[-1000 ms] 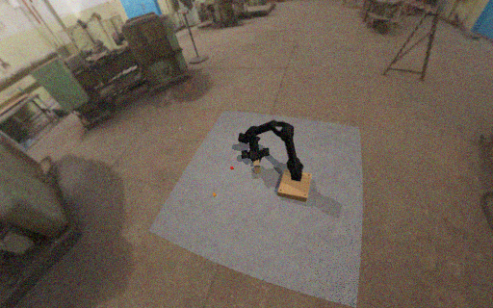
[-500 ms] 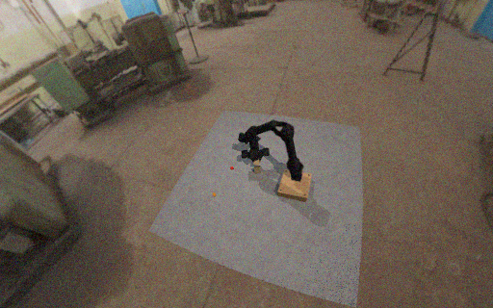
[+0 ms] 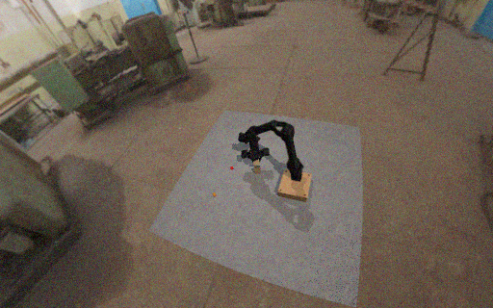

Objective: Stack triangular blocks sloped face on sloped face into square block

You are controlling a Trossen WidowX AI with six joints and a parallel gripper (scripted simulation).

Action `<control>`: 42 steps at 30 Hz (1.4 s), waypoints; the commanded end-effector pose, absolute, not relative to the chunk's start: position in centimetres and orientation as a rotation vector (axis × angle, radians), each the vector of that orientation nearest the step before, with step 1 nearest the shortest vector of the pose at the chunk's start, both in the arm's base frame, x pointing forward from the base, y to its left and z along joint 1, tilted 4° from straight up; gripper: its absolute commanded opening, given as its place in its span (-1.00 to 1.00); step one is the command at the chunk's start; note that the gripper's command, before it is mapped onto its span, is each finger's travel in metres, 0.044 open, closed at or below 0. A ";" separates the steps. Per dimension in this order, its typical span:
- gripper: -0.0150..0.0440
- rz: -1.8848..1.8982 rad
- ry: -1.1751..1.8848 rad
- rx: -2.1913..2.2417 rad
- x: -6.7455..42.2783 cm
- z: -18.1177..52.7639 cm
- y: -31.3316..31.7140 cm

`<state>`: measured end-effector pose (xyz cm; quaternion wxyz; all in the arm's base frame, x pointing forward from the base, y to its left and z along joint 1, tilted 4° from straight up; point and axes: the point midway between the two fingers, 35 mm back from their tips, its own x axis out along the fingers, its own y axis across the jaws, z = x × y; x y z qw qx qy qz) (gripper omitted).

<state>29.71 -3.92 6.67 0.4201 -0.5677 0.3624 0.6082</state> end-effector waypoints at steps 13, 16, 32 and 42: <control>-0.49 1.514 0.902 -1.424 29.7 6.3 -3.7; -0.49 1.514 0.902 -1.424 29.7 6.1 -3.6; -0.49 1.514 0.902 -1.423 29.6 5.1 -3.3; -0.49 1.513 0.901 -1.423 29.6 4.7 -3.2</control>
